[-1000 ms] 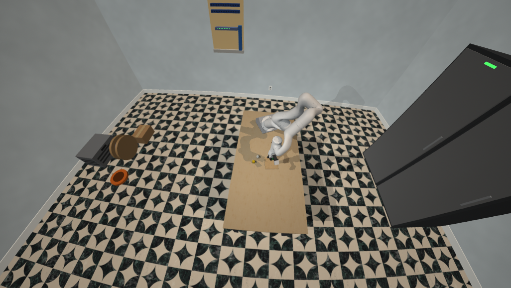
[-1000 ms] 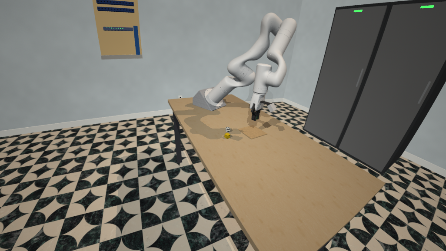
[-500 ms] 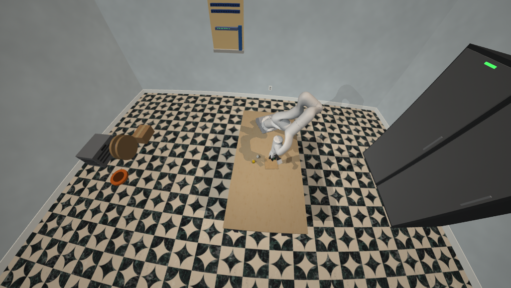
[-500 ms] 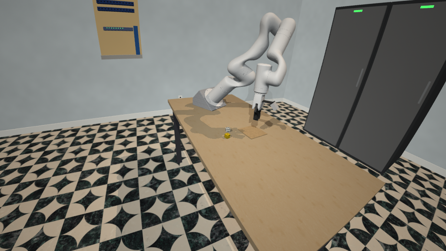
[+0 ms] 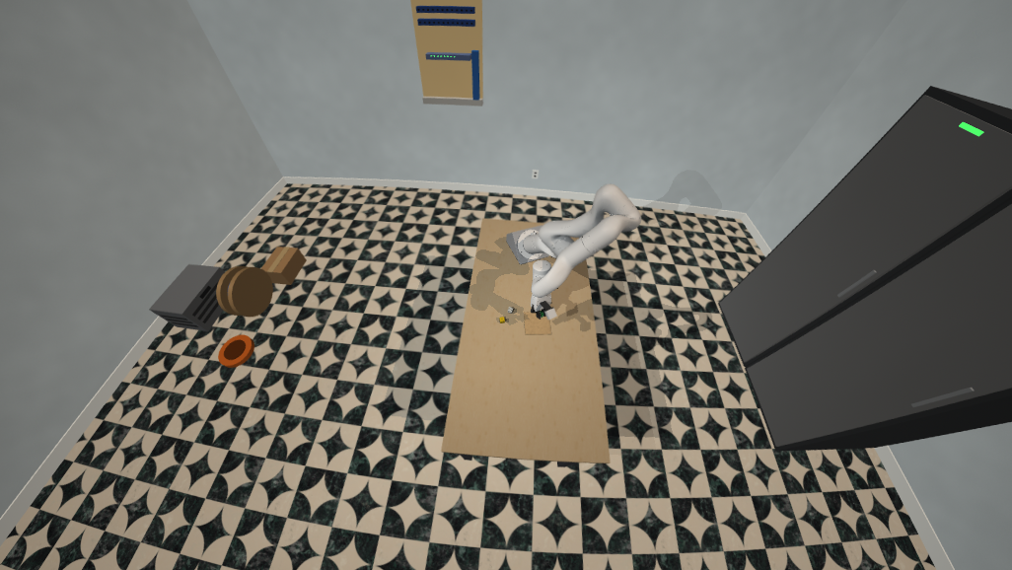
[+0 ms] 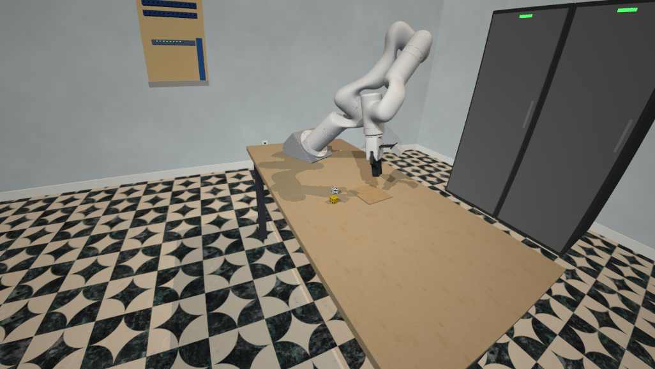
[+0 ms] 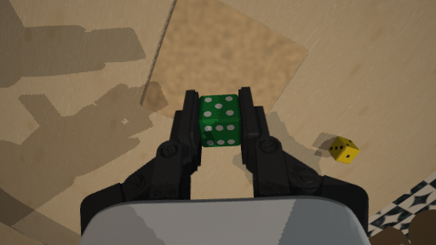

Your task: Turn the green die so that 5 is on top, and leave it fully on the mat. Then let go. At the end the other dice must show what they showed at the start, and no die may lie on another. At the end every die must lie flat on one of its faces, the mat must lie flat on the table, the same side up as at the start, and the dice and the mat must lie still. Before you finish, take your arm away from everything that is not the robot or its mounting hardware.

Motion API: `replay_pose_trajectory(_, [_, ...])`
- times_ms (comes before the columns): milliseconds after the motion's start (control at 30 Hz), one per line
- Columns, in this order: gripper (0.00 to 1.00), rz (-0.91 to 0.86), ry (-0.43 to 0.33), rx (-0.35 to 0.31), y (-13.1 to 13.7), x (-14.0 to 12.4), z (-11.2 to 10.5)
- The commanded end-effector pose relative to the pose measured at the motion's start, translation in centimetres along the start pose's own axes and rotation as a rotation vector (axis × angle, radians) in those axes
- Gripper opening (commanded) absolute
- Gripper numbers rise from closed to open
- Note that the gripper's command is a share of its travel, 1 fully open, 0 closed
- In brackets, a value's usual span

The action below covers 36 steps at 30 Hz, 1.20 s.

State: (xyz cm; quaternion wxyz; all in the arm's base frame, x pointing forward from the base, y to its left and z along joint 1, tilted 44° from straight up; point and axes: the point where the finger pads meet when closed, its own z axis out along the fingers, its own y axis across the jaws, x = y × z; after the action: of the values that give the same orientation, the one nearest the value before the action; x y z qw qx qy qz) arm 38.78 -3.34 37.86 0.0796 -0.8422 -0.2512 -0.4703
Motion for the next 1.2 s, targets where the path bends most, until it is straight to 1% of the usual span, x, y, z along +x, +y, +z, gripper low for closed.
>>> replay_pose_trajectory(0, [0.21, -0.009, 0.173, 0.018, -0.29, -0.34, 0.18])
replay_pose_trajectory(67, [0.21, -0.009, 0.173, 0.018, -0.29, -0.34, 0.18])
replay_pose_trajectory(100, [0.21, -0.009, 0.203, 0.016, -0.25, -0.37, 0.16])
replay_pose_trajectory(133, [0.21, -0.008, 0.266, 0.018, -0.27, -0.44, 0.18])
replay_pose_trajectory(167, [0.21, -0.008, 0.271, 0.018, -0.26, -0.45, 0.18])
replay_pose_trajectory(233, [0.21, -0.009, 0.334, 0.017, -0.24, -0.5, 0.16])
replay_pose_trajectory(267, [0.21, -0.009, 0.338, 0.017, -0.23, -0.5, 0.16])
replay_pose_trajectory(300, [0.21, -0.009, 0.386, 0.019, -0.26, -0.56, 0.18])
replay_pose_trajectory(333, [0.21, -0.008, 0.402, 0.018, -0.25, -0.57, 0.17])
replay_pose_trajectory(367, [0.21, -0.008, 0.438, 0.018, -0.23, -0.61, 0.16])
replay_pose_trajectory(467, [0.21, -0.008, 0.517, 0.019, -0.23, -0.68, 0.17])
replay_pose_trajectory(500, [0.21, -0.008, 0.521, 0.019, -0.23, -0.69, 0.17])
replay_pose_trajectory(533, [0.21, -0.008, 0.571, 0.015, -0.17, -0.76, 0.12])
replay_pose_trajectory(633, [0.21, -0.007, 0.576, 0.015, -0.16, -0.77, 0.11])
replay_pose_trajectory(700, [0.21, -0.008, 0.672, 0.019, -0.2, -0.84, 0.15])
replay_pose_trajectory(733, [0.21, -0.007, 0.707, 0.016, -0.15, -0.91, 0.11])
replay_pose_trajectory(767, [0.21, -0.007, 0.713, 0.015, -0.14, -0.93, 0.11])
replay_pose_trajectory(833, [0.21, -0.008, 0.779, 0.019, -0.18, -0.94, 0.14])
replay_pose_trajectory(867, [0.21, -0.008, 0.78, 0.019, -0.18, -0.95, 0.14])
replay_pose_trajectory(933, [0.21, -0.007, 0.823, 0.018, -0.16, -1.02, 0.13])
replay_pose_trajectory(1000, [0.21, -0.006, 0.846, 0.016, -0.13, -1.08, 0.11])
replay_pose_trajectory(1167, [0.21, -0.005, 0.852, 0.015, -0.12, -1.1, 0.11])
